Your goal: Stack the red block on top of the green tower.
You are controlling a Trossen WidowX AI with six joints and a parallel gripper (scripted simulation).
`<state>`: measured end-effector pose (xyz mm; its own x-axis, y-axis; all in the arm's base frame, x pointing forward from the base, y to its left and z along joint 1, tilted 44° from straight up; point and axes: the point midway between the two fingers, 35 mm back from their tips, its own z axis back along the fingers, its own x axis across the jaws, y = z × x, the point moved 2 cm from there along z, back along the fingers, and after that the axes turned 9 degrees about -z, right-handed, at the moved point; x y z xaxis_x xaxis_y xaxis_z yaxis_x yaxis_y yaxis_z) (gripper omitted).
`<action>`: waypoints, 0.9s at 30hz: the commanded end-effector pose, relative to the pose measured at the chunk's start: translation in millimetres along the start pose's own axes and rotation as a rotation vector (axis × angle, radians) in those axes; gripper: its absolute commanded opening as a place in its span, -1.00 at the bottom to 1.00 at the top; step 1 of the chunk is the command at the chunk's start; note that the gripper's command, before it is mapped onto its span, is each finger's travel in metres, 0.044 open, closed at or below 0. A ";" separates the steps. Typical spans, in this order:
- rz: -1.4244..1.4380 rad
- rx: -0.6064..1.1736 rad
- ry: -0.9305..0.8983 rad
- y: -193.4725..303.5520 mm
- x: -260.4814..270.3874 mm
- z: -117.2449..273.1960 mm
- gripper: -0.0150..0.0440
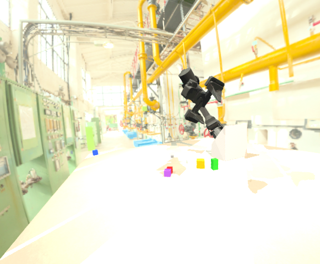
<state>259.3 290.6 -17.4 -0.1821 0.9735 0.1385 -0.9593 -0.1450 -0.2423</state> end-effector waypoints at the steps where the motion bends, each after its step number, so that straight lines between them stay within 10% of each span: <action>1: 0.105 0.040 0.185 -19.6 -45.6 -12.9 1.00; 27: 0.798 0.657 0.729 -74.7 -217.0 -1.6 1.00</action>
<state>370.3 91.7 -29.1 -0.7816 0.4364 -0.4457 -0.6226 -0.5897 0.5144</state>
